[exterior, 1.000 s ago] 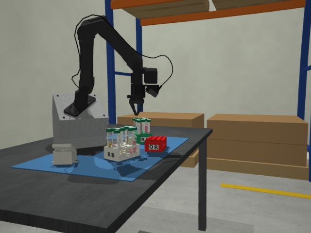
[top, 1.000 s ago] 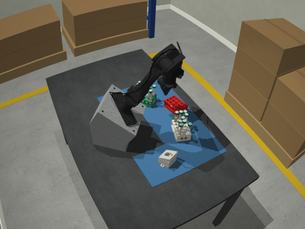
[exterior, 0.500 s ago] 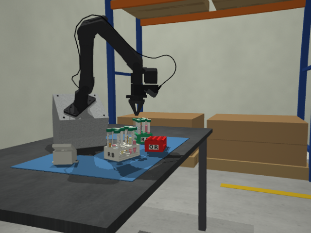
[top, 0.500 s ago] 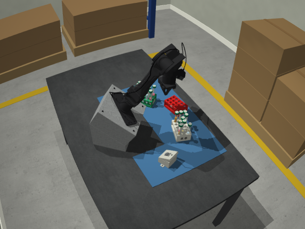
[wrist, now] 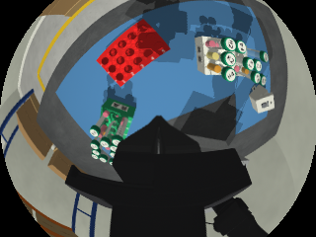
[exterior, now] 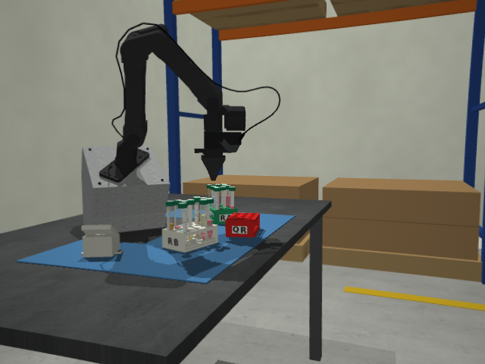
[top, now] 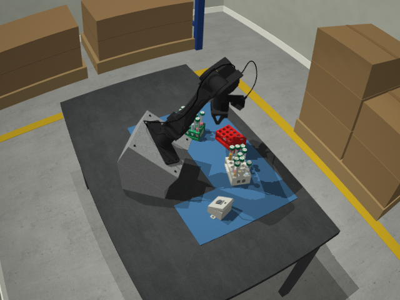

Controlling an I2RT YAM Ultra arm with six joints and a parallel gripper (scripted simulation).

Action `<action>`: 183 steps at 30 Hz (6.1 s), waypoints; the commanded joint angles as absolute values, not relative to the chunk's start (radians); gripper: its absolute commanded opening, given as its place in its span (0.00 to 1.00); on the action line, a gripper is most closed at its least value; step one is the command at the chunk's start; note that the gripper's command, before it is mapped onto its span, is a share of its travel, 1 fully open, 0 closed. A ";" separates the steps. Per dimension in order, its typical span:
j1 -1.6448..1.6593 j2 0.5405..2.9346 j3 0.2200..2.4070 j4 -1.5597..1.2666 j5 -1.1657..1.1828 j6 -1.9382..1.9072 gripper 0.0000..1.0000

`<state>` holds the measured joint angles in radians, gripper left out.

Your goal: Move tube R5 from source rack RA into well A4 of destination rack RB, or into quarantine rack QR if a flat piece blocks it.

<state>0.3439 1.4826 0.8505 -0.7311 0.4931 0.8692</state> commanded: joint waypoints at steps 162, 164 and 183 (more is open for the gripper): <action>-0.084 1.203 0.786 -0.724 0.364 1.137 0.00; -0.126 1.188 0.769 -0.725 0.342 1.107 0.00; -0.347 1.111 0.773 -0.722 0.241 0.892 0.00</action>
